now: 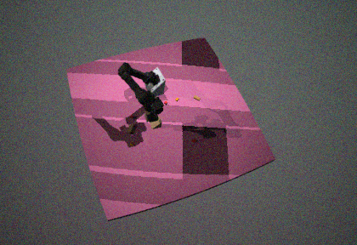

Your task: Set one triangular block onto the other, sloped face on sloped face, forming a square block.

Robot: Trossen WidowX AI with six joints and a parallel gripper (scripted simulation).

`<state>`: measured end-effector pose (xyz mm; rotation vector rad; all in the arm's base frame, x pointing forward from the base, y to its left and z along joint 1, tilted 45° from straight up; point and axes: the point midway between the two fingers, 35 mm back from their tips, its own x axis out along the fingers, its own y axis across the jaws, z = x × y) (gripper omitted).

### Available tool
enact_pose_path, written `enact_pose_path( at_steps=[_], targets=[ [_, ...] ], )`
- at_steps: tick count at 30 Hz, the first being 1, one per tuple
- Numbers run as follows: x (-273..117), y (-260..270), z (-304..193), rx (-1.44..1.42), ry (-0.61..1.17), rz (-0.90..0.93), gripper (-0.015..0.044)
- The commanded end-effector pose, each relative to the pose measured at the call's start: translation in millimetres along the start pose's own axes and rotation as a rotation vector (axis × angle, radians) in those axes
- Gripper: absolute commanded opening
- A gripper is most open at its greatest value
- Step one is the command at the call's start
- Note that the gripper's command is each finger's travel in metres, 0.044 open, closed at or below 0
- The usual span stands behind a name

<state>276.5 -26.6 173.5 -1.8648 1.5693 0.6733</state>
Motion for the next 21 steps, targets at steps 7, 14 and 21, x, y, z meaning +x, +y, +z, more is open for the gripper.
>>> enact_pose_path(
  at_steps=[7,14,21],
  targets=[
    [42.4,1.3,16.3,-0.007,0.006,0.002,0.0000],
    [61.5,3.4,23.0,-0.007,0.008,0.002,0.0000],
    [78.9,2.5,30.0,-0.007,0.008,0.002,0.0000]
  ],
)
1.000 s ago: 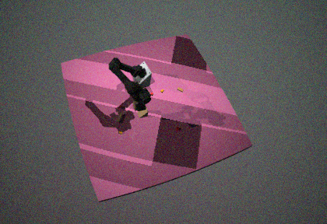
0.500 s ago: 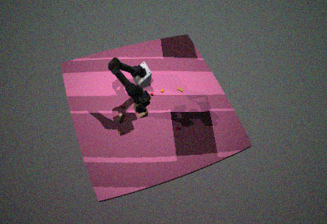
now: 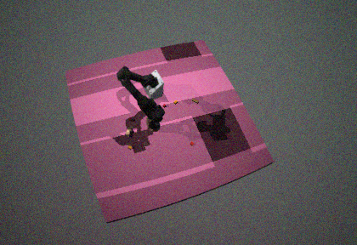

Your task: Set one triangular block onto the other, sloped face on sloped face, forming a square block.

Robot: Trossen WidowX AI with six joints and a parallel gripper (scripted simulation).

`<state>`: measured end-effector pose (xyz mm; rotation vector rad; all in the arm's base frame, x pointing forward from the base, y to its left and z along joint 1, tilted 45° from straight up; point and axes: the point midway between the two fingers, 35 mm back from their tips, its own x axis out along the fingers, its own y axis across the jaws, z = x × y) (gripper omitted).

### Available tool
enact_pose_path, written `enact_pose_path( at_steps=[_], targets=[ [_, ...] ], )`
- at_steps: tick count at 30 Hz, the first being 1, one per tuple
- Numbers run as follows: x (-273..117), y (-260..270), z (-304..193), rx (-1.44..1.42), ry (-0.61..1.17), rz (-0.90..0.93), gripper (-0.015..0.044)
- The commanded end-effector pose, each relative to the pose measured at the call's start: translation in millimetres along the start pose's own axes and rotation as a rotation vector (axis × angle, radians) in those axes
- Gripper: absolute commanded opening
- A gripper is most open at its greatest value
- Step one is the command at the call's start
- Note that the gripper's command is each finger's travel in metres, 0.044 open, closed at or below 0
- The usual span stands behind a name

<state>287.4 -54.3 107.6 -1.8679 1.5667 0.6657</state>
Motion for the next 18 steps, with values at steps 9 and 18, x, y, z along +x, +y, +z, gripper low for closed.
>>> enact_pose_path(
  at_steps=[9,18],
  targets=[
    [21.1,0.7,7.8,-0.010,0.012,0.003,0.0000],
    [21.3,0.9,8.0,-0.012,0.012,0.004,0.0000]
  ],
)
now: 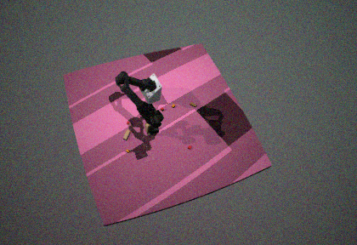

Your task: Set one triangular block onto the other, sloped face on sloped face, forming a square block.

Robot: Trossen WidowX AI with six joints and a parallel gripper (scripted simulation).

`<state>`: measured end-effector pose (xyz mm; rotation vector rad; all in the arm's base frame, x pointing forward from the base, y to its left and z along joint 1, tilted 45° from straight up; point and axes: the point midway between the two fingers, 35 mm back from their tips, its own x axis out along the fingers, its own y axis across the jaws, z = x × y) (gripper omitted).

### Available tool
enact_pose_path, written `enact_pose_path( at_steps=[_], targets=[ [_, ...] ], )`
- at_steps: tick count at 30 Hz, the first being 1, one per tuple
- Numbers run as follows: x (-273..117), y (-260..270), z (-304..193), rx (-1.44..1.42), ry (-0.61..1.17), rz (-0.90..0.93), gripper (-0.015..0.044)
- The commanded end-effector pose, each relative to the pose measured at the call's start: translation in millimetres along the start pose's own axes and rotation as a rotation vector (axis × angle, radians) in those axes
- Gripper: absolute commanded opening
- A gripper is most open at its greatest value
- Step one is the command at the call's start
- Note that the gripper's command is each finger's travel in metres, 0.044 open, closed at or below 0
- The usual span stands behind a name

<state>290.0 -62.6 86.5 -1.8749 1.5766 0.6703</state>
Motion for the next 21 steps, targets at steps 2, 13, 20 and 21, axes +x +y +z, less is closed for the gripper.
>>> enact_pose_path(
  at_steps=[2,13,20,21],
  targets=[
    [0.3,-0.3,-0.6,-0.004,0.007,-0.002,0.0000],
    [4.8,-0.6,1.3,-0.004,0.007,-0.001,0.0000],
    [9.1,-0.8,3.1,-0.004,0.007,-0.001,0.0000],
    [9.7,-0.8,3.4,-0.004,0.007,-0.001,0.0000]
  ],
)
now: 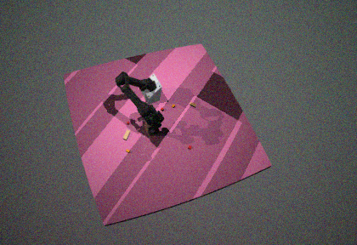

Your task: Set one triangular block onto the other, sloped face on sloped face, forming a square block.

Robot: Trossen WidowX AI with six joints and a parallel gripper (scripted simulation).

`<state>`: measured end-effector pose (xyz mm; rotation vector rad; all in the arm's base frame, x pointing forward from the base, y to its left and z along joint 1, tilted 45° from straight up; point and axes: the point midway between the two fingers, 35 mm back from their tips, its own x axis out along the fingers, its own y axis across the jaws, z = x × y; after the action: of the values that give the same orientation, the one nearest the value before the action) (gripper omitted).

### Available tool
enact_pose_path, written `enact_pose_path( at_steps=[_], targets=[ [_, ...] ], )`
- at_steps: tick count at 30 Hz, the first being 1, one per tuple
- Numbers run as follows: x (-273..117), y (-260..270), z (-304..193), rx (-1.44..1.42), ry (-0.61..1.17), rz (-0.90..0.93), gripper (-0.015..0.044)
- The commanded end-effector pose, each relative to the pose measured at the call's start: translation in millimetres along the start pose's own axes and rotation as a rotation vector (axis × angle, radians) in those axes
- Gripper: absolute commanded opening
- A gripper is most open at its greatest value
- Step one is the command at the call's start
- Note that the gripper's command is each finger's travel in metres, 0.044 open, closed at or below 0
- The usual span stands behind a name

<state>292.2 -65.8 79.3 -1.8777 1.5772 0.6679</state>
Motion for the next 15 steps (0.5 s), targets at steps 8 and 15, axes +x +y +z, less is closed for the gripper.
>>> enact_pose_path(
  at_steps=[8,15],
  targets=[
    [6.9,0.0,2.6,-0.003,0.004,0.000,0.0000],
    [11.1,-0.1,4.1,-0.003,0.004,0.000,0.0000]
  ],
)
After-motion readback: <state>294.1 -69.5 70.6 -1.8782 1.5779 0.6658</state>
